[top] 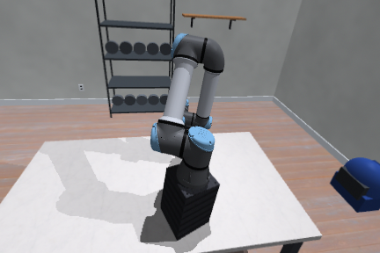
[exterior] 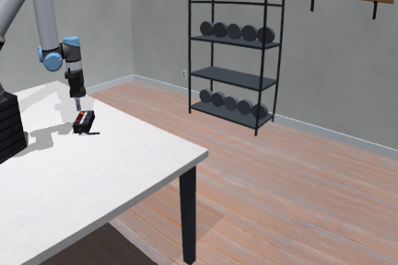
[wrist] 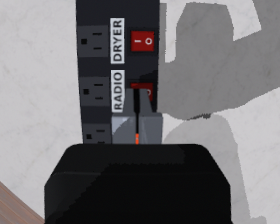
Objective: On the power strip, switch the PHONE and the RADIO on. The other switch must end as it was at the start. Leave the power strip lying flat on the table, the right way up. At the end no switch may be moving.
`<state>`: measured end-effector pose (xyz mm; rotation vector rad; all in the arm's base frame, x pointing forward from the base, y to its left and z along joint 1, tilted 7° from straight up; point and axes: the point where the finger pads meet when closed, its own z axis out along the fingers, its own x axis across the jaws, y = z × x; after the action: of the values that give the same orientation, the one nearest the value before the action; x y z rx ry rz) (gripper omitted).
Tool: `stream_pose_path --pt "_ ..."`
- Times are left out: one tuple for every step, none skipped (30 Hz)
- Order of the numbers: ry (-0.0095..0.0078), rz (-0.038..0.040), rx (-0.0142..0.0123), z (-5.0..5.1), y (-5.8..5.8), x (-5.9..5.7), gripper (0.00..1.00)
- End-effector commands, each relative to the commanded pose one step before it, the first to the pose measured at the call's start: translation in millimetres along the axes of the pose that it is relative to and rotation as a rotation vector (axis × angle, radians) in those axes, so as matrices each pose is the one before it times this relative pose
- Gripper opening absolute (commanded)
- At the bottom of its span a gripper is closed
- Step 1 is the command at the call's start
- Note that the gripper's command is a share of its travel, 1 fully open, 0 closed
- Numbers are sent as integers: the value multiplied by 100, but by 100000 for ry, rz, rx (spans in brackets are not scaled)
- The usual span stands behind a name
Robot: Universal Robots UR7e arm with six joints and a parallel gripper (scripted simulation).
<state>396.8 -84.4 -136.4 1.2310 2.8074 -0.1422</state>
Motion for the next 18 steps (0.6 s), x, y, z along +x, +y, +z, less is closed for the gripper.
stream_pose_path --pt "-141 2 -70 551 23 -47 0" --pt "0 0 0 137 0 0 0" --pt "0 0 0 137 -1 0 0" --pt "0 0 0 135 0 -1 0" --pt "0 0 0 134 0 0 0" --pt "0 0 0 131 0 0 0" --pt "0 0 0 128 0 0 0" --pt "0 0 0 125 0 -1 0" --pt "0 0 0 121 0 0 0" --pt "0 0 0 117 0 0 0" --pt "0 0 0 112 0 0 0" --pt "0 0 0 106 0 -1 0" --pt "0 0 0 0 0 0 0" --pt "0 0 0 0 0 0 0" --pt "0 0 0 101 0 0 0" --pt "0 0 0 94 0 0 0" --pt "0 0 0 88 0 0 0" --pt "0 0 0 81 0 0 0"
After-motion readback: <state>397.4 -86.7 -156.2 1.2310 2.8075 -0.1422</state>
